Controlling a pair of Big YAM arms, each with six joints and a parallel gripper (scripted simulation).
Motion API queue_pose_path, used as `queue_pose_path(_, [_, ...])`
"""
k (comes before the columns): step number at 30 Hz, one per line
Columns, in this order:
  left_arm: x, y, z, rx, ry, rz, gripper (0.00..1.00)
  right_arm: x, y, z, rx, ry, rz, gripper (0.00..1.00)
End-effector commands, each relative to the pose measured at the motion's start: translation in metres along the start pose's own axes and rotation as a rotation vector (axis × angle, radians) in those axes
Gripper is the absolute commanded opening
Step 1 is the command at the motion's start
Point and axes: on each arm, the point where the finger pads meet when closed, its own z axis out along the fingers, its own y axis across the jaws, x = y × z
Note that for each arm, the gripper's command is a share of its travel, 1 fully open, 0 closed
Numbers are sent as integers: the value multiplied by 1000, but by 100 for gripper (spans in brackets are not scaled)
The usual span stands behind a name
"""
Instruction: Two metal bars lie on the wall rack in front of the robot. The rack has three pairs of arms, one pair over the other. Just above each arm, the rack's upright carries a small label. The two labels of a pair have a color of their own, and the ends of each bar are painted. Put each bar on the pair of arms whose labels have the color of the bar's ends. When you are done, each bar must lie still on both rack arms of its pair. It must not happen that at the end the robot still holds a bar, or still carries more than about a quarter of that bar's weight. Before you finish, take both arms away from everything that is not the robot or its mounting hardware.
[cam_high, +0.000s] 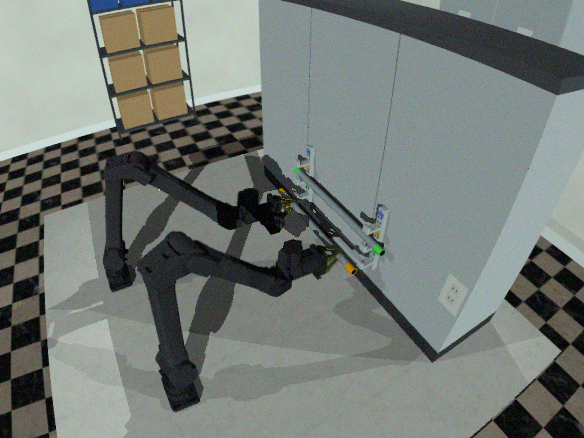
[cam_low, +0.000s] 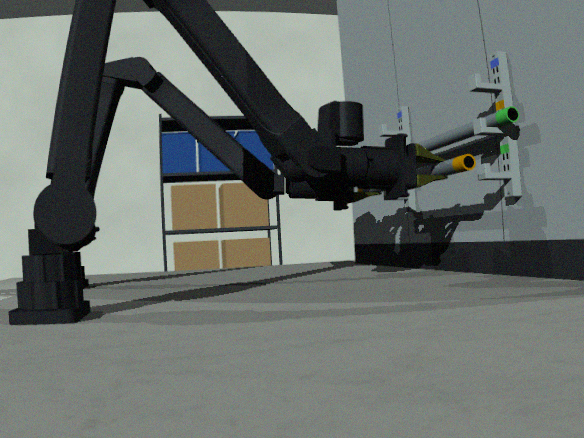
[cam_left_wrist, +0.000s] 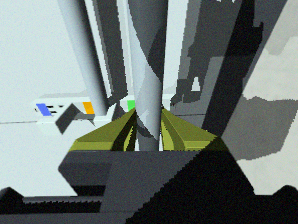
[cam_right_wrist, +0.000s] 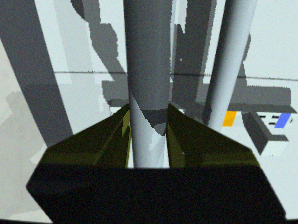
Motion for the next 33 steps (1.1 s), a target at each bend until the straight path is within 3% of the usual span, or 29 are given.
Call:
queue_pose_path(1, [7,39,-4,-85,12,-17,0,2,-44,-6,96,9,31,0])
queue_pose_path(33, [4,59,-51,-85,12,-17,0,4,-63,-54,96,9,31,0])
